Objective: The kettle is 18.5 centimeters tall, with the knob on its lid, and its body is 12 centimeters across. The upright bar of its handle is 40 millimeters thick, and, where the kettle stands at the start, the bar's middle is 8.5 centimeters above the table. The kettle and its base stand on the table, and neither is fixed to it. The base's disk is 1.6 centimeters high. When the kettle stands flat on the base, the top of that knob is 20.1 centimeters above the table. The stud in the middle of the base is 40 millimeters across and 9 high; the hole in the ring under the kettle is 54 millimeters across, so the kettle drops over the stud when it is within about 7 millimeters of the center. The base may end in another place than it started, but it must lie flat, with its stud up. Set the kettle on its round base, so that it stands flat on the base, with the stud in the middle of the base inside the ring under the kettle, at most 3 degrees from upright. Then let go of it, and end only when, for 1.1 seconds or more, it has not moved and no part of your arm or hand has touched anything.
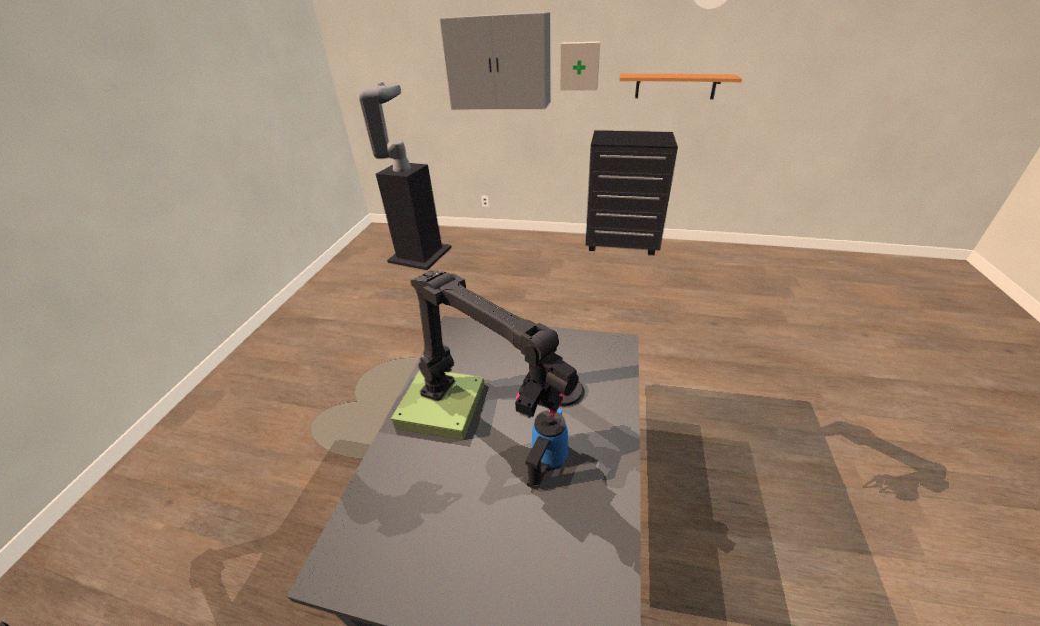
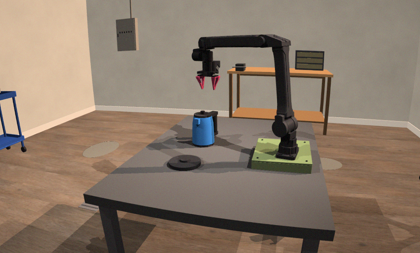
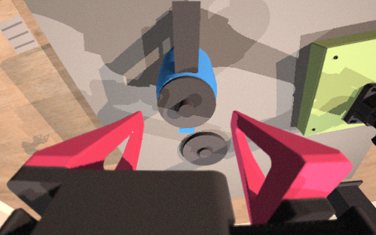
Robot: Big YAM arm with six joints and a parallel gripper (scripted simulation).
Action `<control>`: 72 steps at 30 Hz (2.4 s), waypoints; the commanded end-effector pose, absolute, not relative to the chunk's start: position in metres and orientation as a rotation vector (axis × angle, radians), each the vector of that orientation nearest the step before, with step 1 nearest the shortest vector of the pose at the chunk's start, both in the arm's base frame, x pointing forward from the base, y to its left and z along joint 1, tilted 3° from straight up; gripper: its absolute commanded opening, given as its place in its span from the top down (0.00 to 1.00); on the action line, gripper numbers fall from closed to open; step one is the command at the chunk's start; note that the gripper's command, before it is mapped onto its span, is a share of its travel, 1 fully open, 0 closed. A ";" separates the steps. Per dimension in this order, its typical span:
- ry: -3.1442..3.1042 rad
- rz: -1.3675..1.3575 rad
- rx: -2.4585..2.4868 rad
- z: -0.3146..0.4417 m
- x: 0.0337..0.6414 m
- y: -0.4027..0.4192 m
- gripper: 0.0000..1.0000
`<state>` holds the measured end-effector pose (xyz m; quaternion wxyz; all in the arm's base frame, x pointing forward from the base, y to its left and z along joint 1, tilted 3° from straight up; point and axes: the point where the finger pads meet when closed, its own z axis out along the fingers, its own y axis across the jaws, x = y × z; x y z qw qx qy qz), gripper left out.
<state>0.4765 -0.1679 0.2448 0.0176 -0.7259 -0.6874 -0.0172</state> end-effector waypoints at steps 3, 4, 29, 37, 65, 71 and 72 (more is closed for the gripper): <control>-2.157 -0.080 -2.284 0.261 0.493 -0.169 0.26; -2.157 -0.080 -2.284 0.261 0.493 -0.169 0.26; -2.158 -0.081 -2.283 0.261 0.493 -0.169 0.26; -2.135 -0.054 -2.260 0.235 0.485 -0.165 0.26; -2.137 -0.053 -2.258 0.141 0.484 -0.159 0.26; -2.137 -0.053 -2.258 0.120 0.484 -0.158 0.26; -2.137 -0.053 -2.258 0.117 0.484 -0.158 0.26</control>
